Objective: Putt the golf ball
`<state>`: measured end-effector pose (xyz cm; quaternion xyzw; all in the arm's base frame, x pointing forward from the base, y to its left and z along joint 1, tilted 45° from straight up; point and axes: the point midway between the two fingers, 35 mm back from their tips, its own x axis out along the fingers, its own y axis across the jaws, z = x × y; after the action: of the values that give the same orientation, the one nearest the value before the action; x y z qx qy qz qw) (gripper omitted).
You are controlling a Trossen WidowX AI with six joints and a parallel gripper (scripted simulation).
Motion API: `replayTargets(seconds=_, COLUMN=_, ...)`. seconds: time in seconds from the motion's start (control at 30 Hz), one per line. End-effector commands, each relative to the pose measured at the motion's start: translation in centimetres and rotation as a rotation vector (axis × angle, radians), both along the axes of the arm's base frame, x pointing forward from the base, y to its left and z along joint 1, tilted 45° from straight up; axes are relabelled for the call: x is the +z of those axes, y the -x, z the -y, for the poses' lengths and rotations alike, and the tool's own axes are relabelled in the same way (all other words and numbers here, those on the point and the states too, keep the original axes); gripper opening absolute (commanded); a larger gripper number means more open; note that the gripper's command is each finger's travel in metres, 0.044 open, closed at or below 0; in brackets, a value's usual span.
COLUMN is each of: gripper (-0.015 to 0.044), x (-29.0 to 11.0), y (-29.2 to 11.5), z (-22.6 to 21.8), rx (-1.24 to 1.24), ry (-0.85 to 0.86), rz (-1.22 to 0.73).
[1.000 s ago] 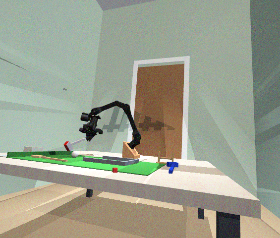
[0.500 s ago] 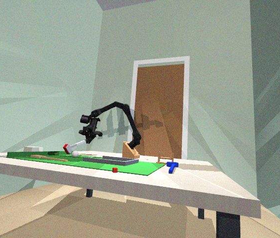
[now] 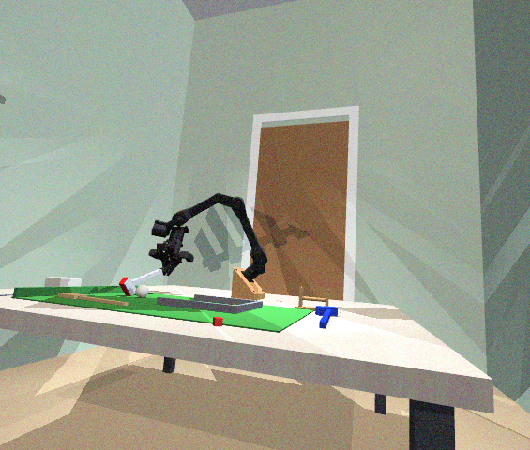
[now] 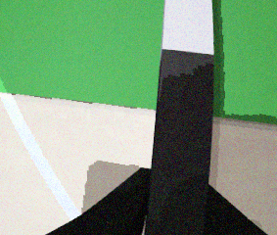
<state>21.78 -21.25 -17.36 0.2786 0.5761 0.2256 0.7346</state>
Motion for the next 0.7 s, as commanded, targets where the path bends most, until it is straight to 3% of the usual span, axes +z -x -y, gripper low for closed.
replayTargets(seconds=0.0, gripper=0.0, x=0.0, y=0.0, z=0.0, rx=0.0, ry=0.0, rz=0.0)
replayTargets(seconds=0.67, gripper=0.0, x=-2.1, y=-0.1, z=2.0, rx=-0.011, ry=-0.006, rz=0.006)
